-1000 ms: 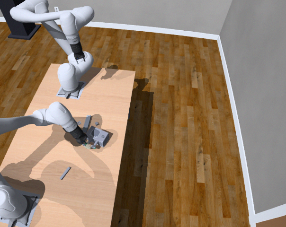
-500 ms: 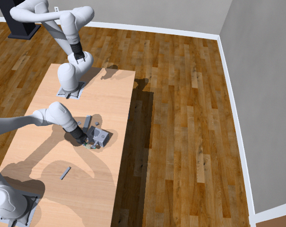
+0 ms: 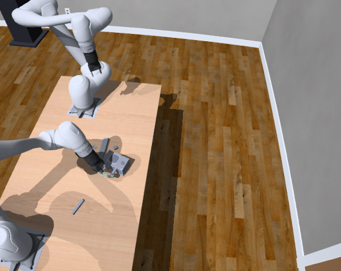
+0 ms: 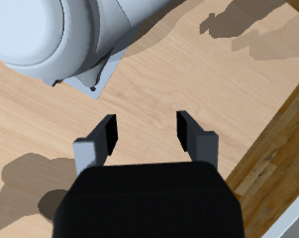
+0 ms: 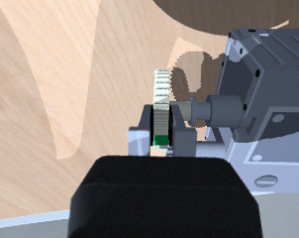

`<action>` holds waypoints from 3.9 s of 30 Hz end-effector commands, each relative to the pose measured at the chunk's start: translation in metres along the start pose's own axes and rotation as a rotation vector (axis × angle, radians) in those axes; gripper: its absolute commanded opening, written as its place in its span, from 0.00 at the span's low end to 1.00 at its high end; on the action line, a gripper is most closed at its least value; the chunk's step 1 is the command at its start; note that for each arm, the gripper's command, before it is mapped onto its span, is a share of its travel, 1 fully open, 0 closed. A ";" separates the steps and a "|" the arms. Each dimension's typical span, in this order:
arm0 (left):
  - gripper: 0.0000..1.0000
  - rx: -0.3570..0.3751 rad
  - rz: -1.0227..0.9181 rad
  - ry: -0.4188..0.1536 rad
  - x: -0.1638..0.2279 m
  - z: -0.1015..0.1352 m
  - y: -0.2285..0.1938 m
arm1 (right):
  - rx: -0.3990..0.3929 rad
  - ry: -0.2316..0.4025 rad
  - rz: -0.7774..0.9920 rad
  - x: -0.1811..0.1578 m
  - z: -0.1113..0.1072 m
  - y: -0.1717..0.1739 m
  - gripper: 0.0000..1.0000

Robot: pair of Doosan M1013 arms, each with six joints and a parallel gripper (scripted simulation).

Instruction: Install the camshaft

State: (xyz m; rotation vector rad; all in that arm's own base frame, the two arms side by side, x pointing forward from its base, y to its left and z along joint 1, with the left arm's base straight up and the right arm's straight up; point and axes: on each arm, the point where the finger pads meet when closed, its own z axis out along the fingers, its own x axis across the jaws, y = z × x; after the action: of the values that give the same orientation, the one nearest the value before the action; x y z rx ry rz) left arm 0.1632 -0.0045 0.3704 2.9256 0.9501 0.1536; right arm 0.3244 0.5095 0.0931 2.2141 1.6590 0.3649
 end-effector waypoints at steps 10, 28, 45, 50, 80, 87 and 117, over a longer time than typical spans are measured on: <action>1.00 0.000 0.000 0.001 0.000 0.000 0.000 | 0.004 -0.003 0.000 0.008 -0.002 -0.003 0.29; 1.00 0.000 0.000 0.001 0.000 0.000 0.000 | 0.004 -0.001 0.001 0.016 -0.003 -0.002 0.29; 1.00 0.000 0.000 0.001 0.000 0.000 0.000 | 0.005 0.000 0.001 0.016 -0.003 -0.002 0.29; 1.00 0.000 0.000 0.001 0.000 0.000 0.000 | 0.005 0.000 0.001 0.016 -0.003 -0.002 0.29; 1.00 0.000 0.000 0.001 0.000 0.000 0.000 | 0.005 0.000 0.001 0.016 -0.003 -0.003 0.64; 1.00 0.000 0.000 0.001 0.000 0.000 0.000 | 0.005 0.000 0.001 0.016 -0.003 -0.003 0.64; 1.00 0.000 0.000 0.001 0.000 0.000 0.000 | 0.004 0.002 -0.001 0.016 -0.015 -0.002 0.64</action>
State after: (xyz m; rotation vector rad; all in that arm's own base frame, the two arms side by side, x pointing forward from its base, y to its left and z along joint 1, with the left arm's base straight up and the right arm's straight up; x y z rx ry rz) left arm 0.1632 -0.0045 0.3704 2.9256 0.9501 0.1536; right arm 0.3258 0.5226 0.0976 2.2110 1.6608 0.3627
